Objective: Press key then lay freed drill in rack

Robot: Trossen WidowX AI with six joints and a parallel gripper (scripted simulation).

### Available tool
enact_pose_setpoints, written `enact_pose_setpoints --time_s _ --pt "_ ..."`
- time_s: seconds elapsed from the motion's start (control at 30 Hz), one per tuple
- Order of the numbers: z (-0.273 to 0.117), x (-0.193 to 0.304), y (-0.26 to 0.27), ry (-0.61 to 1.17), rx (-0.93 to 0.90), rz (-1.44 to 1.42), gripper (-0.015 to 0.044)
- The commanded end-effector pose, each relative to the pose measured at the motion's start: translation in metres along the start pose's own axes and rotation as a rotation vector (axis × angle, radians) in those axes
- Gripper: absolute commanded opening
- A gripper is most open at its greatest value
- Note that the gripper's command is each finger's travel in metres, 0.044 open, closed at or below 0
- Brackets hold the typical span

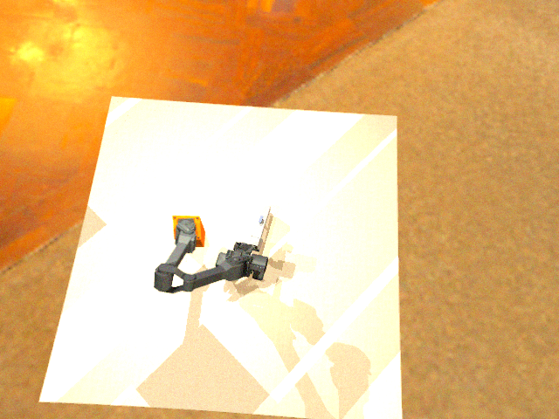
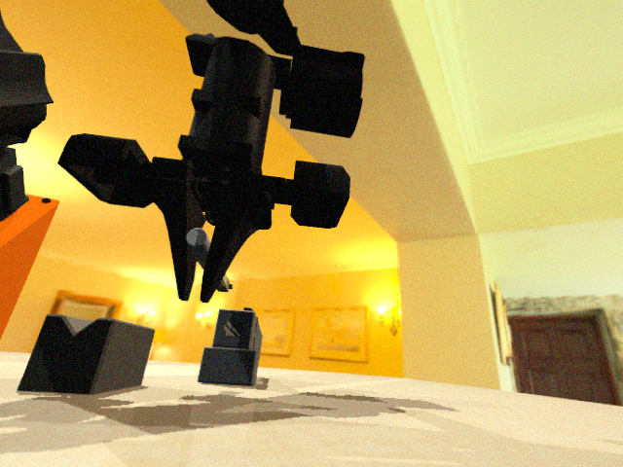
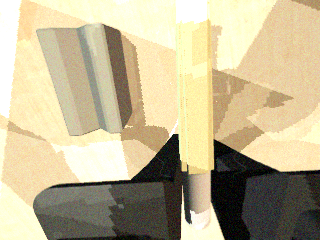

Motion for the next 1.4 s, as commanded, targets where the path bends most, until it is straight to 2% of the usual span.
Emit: enact_pose_setpoints --time_s 0.0,1.37 --pt "-0.0029 0.0 -0.0012 0.003 0.006 0.005 0.0" --pt "-0.0109 0.0005 0.0011 0.002 0.005 0.005 0.0"
Point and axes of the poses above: the point midway between the two fingers, 35 mm back from their tips, its own z axis out along the fingers, its own y axis across the jaws, x = y × z, the point moved 8 cm from there along -z, back along the fingers, and after that the axes turned 3 degrees about z, right-handed, at the moved point
